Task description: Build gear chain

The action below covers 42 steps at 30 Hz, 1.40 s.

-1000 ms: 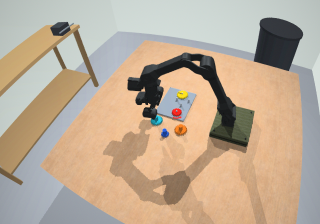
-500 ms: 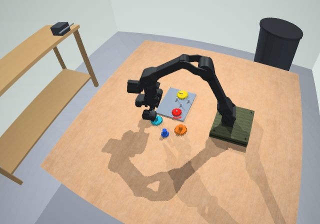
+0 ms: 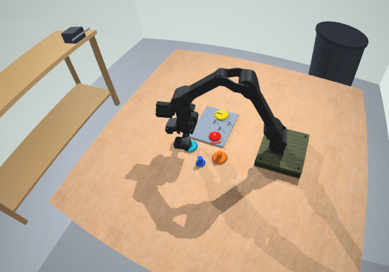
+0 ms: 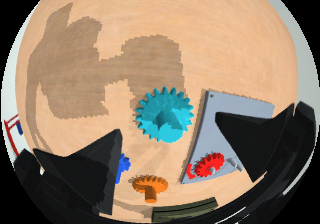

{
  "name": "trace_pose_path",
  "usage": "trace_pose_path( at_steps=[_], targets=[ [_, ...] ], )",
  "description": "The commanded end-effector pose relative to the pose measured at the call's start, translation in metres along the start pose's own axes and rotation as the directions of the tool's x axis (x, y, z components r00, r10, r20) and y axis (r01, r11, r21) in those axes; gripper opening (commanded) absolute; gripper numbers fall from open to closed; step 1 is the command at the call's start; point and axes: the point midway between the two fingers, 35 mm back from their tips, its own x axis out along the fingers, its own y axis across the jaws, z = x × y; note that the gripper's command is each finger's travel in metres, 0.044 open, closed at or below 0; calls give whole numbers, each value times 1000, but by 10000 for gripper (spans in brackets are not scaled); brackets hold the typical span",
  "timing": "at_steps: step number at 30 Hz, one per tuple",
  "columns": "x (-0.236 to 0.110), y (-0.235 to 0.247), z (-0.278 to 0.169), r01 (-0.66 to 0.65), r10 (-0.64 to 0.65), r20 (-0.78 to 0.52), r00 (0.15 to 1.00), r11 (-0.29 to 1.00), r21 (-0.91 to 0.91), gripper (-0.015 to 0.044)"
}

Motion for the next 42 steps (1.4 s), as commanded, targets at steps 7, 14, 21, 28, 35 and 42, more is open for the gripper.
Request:
trace_pose_path(
  at_steps=[7, 14, 21, 28, 35, 42],
  targets=[
    [5, 0, -2, -3, 3, -9, 1000, 1000, 4, 414],
    [5, 0, -2, -3, 3, -9, 1000, 1000, 4, 230],
    [5, 0, -2, -3, 3, -9, 1000, 1000, 4, 66],
    [5, 0, -2, -3, 3, -9, 1000, 1000, 4, 0],
    [-7, 0, 0, -2, 3, -9, 1000, 1000, 4, 0],
    [-23, -1, 3, -2, 2, -8, 1000, 1000, 4, 0]
  ],
)
